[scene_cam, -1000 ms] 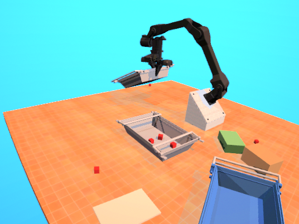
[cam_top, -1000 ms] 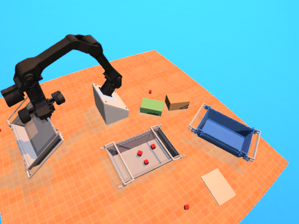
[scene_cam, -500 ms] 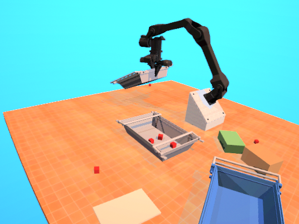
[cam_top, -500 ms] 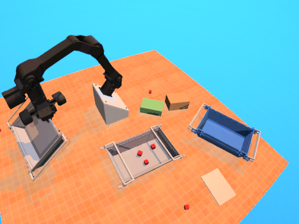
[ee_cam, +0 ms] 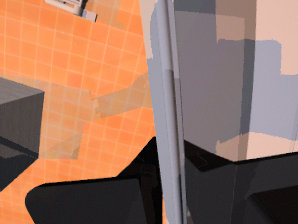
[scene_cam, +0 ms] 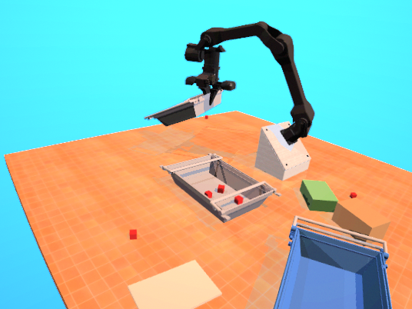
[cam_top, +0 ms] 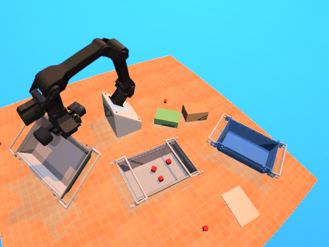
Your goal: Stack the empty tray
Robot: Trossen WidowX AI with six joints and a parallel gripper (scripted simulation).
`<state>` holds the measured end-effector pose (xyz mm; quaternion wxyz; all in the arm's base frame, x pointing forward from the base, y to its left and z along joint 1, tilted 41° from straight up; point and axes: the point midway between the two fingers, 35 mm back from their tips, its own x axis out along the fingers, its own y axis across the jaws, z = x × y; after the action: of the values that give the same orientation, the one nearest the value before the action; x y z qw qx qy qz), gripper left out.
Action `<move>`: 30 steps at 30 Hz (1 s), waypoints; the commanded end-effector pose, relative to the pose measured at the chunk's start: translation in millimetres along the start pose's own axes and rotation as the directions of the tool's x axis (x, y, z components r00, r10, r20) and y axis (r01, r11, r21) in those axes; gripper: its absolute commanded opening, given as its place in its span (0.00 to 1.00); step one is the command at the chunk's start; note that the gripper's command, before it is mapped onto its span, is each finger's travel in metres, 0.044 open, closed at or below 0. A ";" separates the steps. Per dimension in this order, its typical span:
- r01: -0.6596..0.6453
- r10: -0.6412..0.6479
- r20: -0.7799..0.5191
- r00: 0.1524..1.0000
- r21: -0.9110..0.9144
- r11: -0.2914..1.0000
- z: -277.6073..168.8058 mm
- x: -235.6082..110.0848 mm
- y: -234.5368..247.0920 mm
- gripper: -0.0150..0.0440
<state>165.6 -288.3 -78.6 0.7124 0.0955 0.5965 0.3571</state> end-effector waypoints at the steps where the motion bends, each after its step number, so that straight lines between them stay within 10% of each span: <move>1: 0.044 -0.044 0.004 0.999 -0.077 0.996 21.8 -15.3 4.5 0.25; 30: 0.051 -0.051 0.016 0.999 -0.533 0.845 152.5 -19.1 72.9 0.25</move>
<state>266.9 -207.7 1.2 0.7140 -0.0906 0.4944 0.4875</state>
